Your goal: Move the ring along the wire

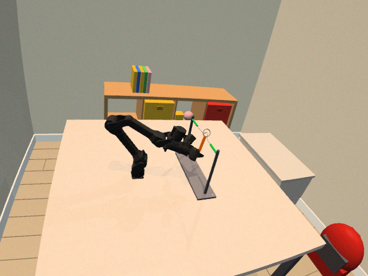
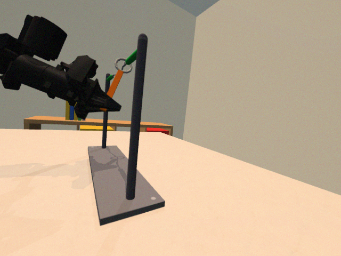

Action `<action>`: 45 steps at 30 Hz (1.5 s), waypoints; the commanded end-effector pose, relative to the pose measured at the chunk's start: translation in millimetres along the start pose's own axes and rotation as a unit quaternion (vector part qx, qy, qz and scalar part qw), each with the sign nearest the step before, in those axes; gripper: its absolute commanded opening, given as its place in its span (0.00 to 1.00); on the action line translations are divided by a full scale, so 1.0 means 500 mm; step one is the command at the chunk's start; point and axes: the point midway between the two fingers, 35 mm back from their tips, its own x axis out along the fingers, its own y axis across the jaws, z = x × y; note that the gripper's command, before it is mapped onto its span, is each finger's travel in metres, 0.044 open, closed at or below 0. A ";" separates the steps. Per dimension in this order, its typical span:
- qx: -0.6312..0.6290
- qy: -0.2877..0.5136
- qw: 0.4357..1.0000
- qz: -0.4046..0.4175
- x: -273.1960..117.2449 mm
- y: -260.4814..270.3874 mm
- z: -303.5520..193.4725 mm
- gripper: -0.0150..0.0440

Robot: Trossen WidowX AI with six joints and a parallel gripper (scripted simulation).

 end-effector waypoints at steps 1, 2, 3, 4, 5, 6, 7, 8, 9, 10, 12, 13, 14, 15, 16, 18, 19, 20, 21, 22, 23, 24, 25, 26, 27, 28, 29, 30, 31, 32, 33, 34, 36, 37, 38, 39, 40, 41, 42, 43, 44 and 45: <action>-0.061 -0.005 0.998 -0.002 0.000 -0.022 0.006 0.00; -0.072 -0.005 0.997 -0.001 0.000 -0.026 0.006 0.00; -0.086 -0.005 0.996 0.000 0.001 -0.030 0.007 0.00; -0.097 -0.005 0.995 0.001 0.001 -0.033 0.007 0.00; -0.106 -0.005 0.994 0.002 0.001 -0.035 0.007 0.00; -0.115 -0.005 0.993 0.003 0.001 -0.037 0.007 0.00; -0.123 -0.005 0.992 0.006 0.001 -0.039 0.006 0.00; -0.127 -0.005 0.992 0.009 0.002 -0.039 0.006 0.00; -0.130 -0.005 0.991 0.012 0.002 -0.038 0.005 0.00; -0.133 -0.004 0.991 0.015 0.002 -0.038 0.004 0.00; -0.134 -0.004 0.991 0.022 0.002 -0.035 0.003 0.00; -0.132 -0.003 0.991 0.026 0.002 -0.033 0.001 0.00; -0.130 -0.002 0.991 0.031 0.002 -0.030 0.000 0.00; -0.127 -0.001 0.991 0.035 0.002 -0.026 -0.001 0.00; -0.124 -0.001 0.991 0.040 0.002 -0.023 -0.003 0.00; -0.111 0.001 0.992 0.052 0.001 -0.014 -0.006 0.00; -0.104 0.003 0.993 0.058 0.000 -0.008 -0.007 0.00; -0.096 0.004 0.993 0.064 0.000 -0.003 -0.008 0.00; -0.089 0.005 0.994 0.071 -0.001 0.003 -0.010 0.00; -0.083 0.006 0.994 0.075 -0.002 0.007 -0.011 0.00; -0.076 0.007 0.994 0.080 -0.002 0.012 -0.011 0.00; -0.066 0.008 0.994 0.086 -0.004 0.018 -0.012 0.00; -0.056 0.010 0.994 0.093 -0.005 0.025 -0.013 0.00; -0.045 0.011 0.994 0.101 -0.006 0.032 -0.014 0.00; -0.034 0.013 0.994 0.108 -0.008 0.039 -0.015 0.00; -0.022 0.015 0.993 0.115 -0.010 0.046 -0.015 0.00; -0.011 0.016 0.992 0.122 -0.012 0.054 -0.015 0.00; 0.000 0.018 0.992 0.129 -0.014 0.061 -0.015 0.00; 0.012 0.020 0.990 0.136 -0.016 0.068 -0.015 0.00; 0.023 0.021 0.989 0.142 -0.018 0.075 -0.015 0.00; 0.033 0.023 0.988 0.148 -0.020 0.082 -0.014 0.00; 0.044 0.024 0.987 0.154 -0.022 0.088 -0.013 0.00; 0.064 0.027 0.984 0.166 -0.027 0.101 -0.011 0.00; 0.073 0.028 0.982 0.171 -0.029 0.107 -0.010 0.00; 0.082 0.029 0.981 0.176 -0.032 0.113 -0.009 0.00; 0.090 0.030 0.979 0.181 -0.034 0.118 -0.008 0.00; 0.098 0.031 0.977 0.185 -0.036 0.123 -0.006 0.00; 0.106 0.032 0.976 0.189 -0.038 0.129 -0.005 0.00; 0.113 0.033 0.974 0.193 -0.040 0.133 -0.003 0.00; 0.119 0.034 0.973 0.196 -0.042 0.138 -0.002 0.00; 0.125 0.035 0.971 0.199 -0.044 0.142 0.000 0.00; 0.131 0.035 0.970 0.202 -0.046 0.146 0.001 0.00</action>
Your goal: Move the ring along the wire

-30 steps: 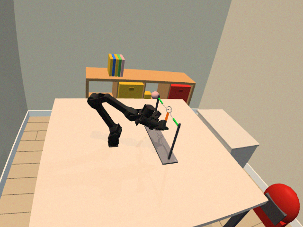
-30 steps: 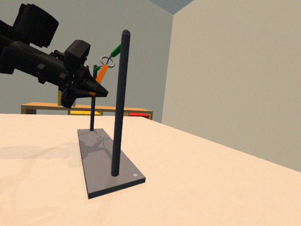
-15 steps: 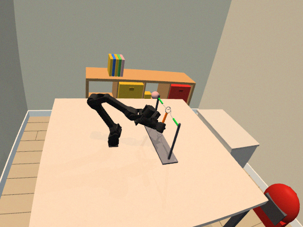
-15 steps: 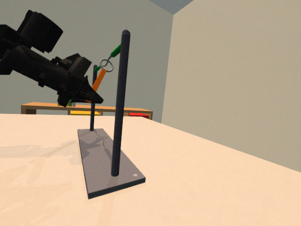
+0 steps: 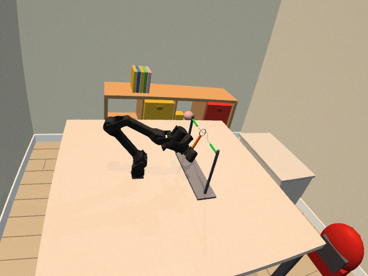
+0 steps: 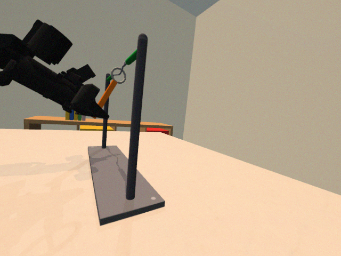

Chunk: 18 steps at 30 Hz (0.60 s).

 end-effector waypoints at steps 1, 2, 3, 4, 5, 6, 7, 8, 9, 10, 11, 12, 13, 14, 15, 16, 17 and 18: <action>0.029 -0.003 0.999 0.018 -0.004 0.024 0.004 0.00; 0.033 -0.003 0.999 0.020 -0.004 0.028 0.005 0.00; 0.037 -0.003 0.999 0.022 -0.004 0.032 0.005 0.00; 0.041 -0.003 0.999 0.024 -0.004 0.036 0.005 0.00; 0.045 -0.004 0.999 0.025 -0.005 0.039 0.006 0.00; 0.048 -0.004 0.998 0.027 -0.005 0.043 0.006 0.00; 0.051 -0.004 0.998 0.027 -0.005 0.046 0.007 0.00; 0.054 -0.004 0.998 0.027 -0.005 0.050 0.007 0.00; 0.056 -0.004 0.998 0.028 -0.005 0.053 0.007 0.00; 0.058 -0.004 0.998 0.028 -0.006 0.056 0.008 0.00; 0.060 -0.004 0.998 0.027 -0.006 0.059 0.008 0.00; 0.061 -0.004 0.998 0.026 -0.006 0.061 0.009 0.00; 0.063 -0.004 0.998 0.025 -0.006 0.064 0.009 0.00; 0.064 -0.004 0.998 0.024 -0.006 0.066 0.009 0.00; 0.065 -0.004 0.998 0.022 -0.007 0.069 0.010 0.00; 0.066 -0.004 0.998 0.021 -0.007 0.071 0.010 0.00; 0.067 -0.004 0.998 0.018 -0.007 0.074 0.010 0.00; 0.067 -0.003 0.998 0.016 -0.007 0.076 0.011 0.00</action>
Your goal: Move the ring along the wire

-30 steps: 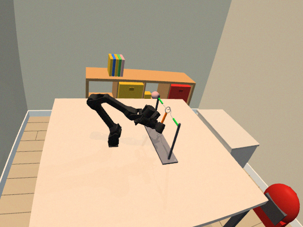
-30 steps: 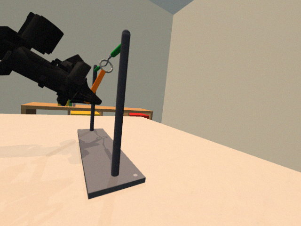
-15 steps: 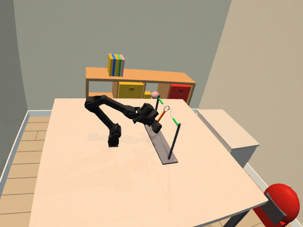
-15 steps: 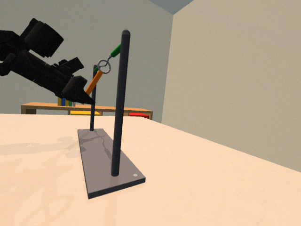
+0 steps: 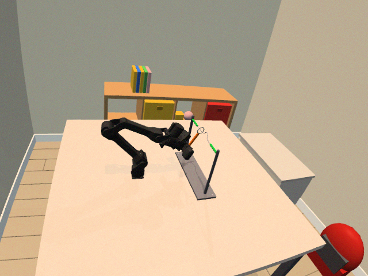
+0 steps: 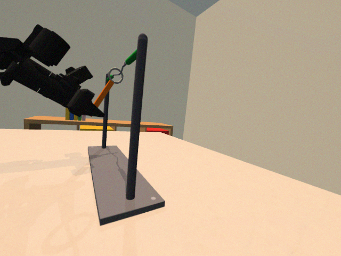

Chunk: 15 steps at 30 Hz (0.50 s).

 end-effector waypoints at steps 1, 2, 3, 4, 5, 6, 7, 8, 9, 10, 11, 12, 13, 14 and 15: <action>0.006 -0.004 1.000 -0.010 -0.003 0.010 0.003 0.00; 0.006 -0.004 1.000 -0.013 -0.003 0.012 0.003 0.00; 0.007 -0.004 1.000 -0.015 -0.003 0.015 0.003 0.00; 0.007 -0.004 1.000 -0.018 -0.003 0.017 0.003 0.00; 0.007 -0.004 1.000 -0.022 -0.003 0.019 0.003 0.00; 0.008 -0.004 1.000 -0.025 -0.003 0.021 0.003 0.00; 0.008 -0.004 1.000 -0.028 -0.003 0.023 0.003 0.00; 0.008 -0.004 0.999 -0.032 -0.003 0.026 0.003 0.00; 0.009 -0.004 0.999 -0.035 -0.003 0.028 0.003 0.00; 0.009 -0.004 0.999 -0.039 -0.003 0.030 0.003 0.00; 0.009 -0.004 0.999 -0.042 -0.002 0.032 0.003 0.00; 0.009 -0.004 0.999 -0.046 -0.002 0.034 0.003 0.00; 0.010 -0.004 0.999 -0.049 -0.002 0.036 0.003 0.00; 0.010 -0.004 0.999 -0.052 -0.001 0.038 0.003 0.00; 0.010 -0.004 0.998 -0.056 -0.001 0.040 0.003 0.00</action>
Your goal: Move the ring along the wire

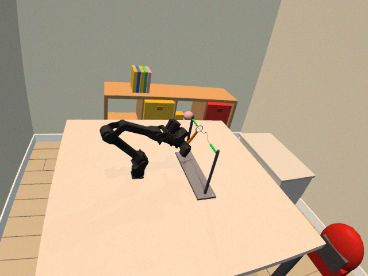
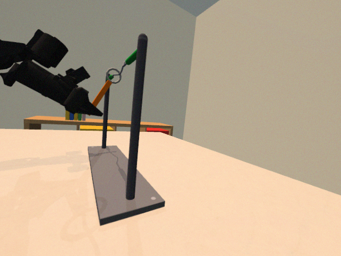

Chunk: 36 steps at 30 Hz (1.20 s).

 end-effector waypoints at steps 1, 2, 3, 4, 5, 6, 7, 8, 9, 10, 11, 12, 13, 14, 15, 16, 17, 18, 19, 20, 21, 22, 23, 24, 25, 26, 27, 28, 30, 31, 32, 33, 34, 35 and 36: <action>0.003 -0.003 1.000 -0.016 -0.001 0.008 0.003 0.00; 0.003 -0.003 1.000 -0.019 -0.001 0.010 0.003 0.00; 0.003 -0.003 1.000 -0.021 0.000 0.012 0.003 0.00; 0.004 -0.003 1.000 -0.024 0.000 0.014 0.003 0.00; 0.004 -0.003 1.000 -0.026 0.000 0.016 0.003 0.00; 0.004 -0.003 1.000 -0.029 0.000 0.018 0.003 0.00; 0.004 -0.003 1.000 -0.031 0.001 0.020 0.003 0.00; 0.004 -0.003 0.999 -0.033 0.001 0.022 0.003 0.00; 0.004 -0.003 0.999 -0.035 0.001 0.024 0.003 0.00; 0.004 -0.003 0.999 -0.036 0.001 0.026 0.003 0.00; 0.004 -0.003 0.999 -0.038 0.002 0.028 0.003 0.00; 0.005 -0.003 0.999 -0.039 0.002 0.030 0.003 0.00; 0.005 -0.003 0.999 -0.040 0.002 0.032 0.003 0.00; 0.005 -0.003 0.999 -0.041 0.002 0.034 0.003 0.00; 0.005 -0.003 0.999 -0.042 0.002 0.036 0.003 0.00; 0.005 -0.004 0.999 -0.043 0.003 0.038 0.003 0.00; 0.005 -0.004 0.999 -0.044 0.003 0.040 0.003 0.00; 0.005 -0.004 0.999 -0.044 0.003 0.042 0.003 0.00; 0.005 -0.004 0.999 -0.045 0.003 0.044 0.003 0.00; 0.005 -0.004 0.999 -0.045 0.004 0.046 0.003 0.00; 0.005 -0.004 0.999 -0.046 0.004 0.048 0.003 0.00; 0.005 -0.004 0.999 -0.046 0.004 0.050 0.003 0.00; 0.005 -0.004 0.999 -0.046 0.004 0.052 0.003 0.00; 0.005 -0.004 0.999 -0.046 0.004 0.054 0.003 0.00; 0.005 -0.004 0.999 -0.046 0.005 0.056 0.003 0.00; 0.006 -0.004 0.999 -0.047 0.005 0.058 0.003 0.00; 0.006 -0.004 0.999 -0.047 0.005 0.060 0.003 0.00; 0.006 -0.004 0.999 -0.047 0.005 0.062 0.003 0.00; 0.006 -0.004 0.999 -0.047 0.006 0.066 0.003 0.00; 0.006 -0.005 0.999 -0.047 0.006 0.068 0.003 0.00; 0.006 -0.005 0.999 -0.047 0.006 0.070 0.003 0.00; 0.006 -0.005 0.999 -0.047 0.007 0.073 0.003 0.00; 0.006 -0.005 0.999 -0.047 0.007 0.075 0.003 0.00; 0.006 -0.005 0.999 -0.047 0.007 0.078 0.003 0.00; 0.006 -0.005 0.999 -0.047 0.007 0.080 0.003 0.00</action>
